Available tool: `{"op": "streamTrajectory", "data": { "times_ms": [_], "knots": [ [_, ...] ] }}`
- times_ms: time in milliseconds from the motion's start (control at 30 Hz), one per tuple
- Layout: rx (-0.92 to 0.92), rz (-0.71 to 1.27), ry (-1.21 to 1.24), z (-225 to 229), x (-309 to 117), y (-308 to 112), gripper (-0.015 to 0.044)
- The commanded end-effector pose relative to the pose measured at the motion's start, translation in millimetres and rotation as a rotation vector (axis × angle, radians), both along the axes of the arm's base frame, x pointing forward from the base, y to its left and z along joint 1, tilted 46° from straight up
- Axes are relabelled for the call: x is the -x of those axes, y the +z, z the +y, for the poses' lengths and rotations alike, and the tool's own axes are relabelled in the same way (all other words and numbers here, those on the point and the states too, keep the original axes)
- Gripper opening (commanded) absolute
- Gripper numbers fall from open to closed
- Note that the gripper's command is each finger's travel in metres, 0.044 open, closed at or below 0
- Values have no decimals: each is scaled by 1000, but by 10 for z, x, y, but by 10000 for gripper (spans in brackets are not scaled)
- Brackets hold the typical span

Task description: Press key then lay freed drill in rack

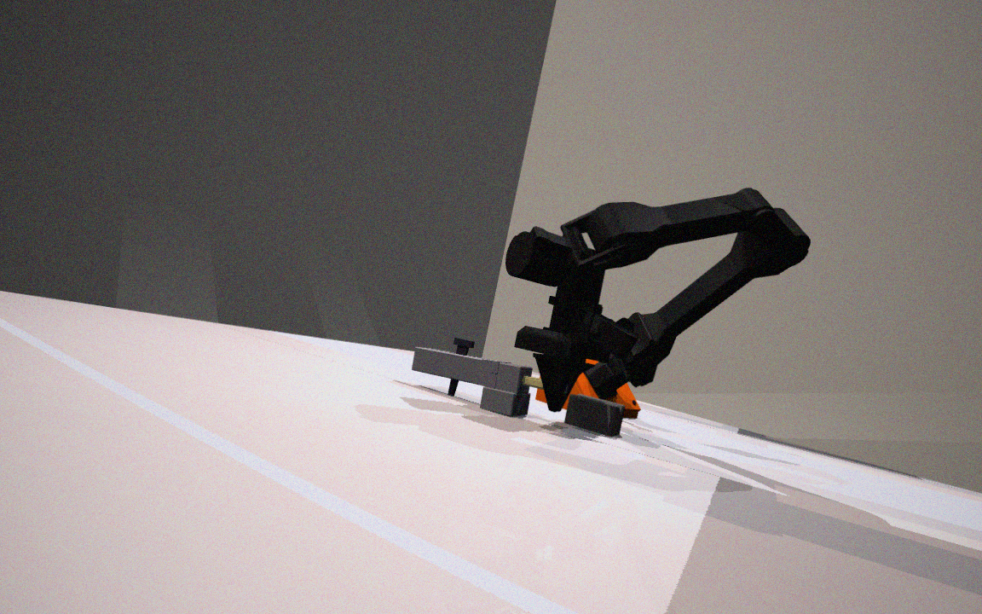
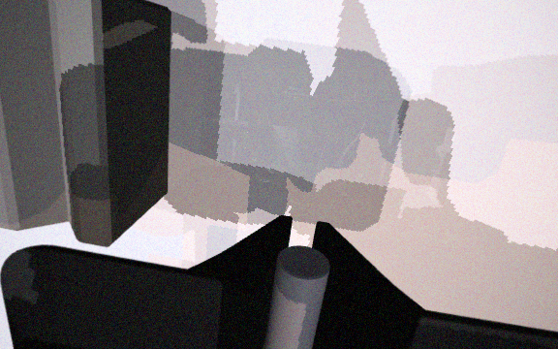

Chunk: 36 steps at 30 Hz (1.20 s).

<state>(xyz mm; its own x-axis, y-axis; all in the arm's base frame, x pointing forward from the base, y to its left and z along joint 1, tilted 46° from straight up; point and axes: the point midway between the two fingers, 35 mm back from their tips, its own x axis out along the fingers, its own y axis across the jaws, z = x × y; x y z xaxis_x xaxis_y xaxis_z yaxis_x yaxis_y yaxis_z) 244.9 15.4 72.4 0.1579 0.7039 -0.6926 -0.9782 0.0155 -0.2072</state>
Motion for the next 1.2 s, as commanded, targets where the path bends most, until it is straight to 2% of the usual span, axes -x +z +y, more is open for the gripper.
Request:
{"op": "streamTrajectory", "data": {
  "times_ms": [0,300,867,1167],
  "knots": [
    [-1,-1,-3,48,13,63,0],
    [-2,-1,-3,135,32,159,0],
    [-2,-1,-3,87,12,76,440],
    [-2,-1,-3,73,0,39,440]
  ]
}}
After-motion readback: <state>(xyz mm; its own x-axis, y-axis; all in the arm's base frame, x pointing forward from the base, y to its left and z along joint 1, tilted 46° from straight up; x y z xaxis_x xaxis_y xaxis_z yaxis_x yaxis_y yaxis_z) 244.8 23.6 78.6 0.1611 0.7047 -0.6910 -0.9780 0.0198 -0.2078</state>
